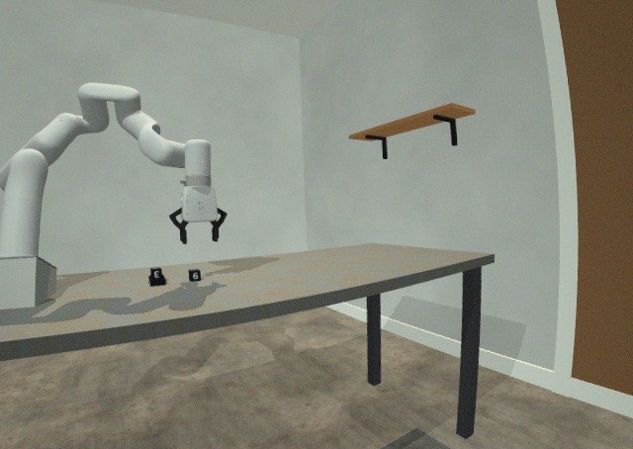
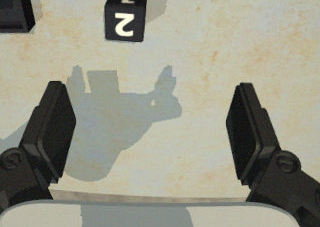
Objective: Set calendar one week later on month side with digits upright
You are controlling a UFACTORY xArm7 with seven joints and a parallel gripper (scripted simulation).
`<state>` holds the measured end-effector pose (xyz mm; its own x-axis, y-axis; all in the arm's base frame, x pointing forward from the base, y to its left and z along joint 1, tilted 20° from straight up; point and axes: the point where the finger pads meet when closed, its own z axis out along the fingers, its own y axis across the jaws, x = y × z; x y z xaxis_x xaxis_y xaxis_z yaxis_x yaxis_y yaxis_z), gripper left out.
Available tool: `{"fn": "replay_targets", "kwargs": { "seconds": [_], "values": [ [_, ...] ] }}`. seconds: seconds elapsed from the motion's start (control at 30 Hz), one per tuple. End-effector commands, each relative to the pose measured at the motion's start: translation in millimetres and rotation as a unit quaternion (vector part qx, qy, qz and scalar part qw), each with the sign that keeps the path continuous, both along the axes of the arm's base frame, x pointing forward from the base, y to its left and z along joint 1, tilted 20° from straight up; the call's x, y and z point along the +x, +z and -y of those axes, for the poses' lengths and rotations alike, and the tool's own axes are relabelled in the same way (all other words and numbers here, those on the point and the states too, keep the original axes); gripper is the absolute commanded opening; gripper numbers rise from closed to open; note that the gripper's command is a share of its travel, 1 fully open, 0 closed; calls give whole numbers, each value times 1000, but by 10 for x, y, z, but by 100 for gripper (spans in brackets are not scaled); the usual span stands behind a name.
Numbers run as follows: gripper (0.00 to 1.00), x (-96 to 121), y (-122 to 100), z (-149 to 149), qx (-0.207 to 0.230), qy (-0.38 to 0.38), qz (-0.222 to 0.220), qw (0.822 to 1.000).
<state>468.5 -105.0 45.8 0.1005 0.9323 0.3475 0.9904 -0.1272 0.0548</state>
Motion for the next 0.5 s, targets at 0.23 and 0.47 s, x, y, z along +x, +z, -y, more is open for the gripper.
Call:
{"fn": "replay_targets", "kwargs": {
  "seconds": [0.23,0.47],
  "values": [
    [100,72,23,28,16,-188,-69,980],
    [100,107,31,36,26,-288,-104,952]
  ]
}}
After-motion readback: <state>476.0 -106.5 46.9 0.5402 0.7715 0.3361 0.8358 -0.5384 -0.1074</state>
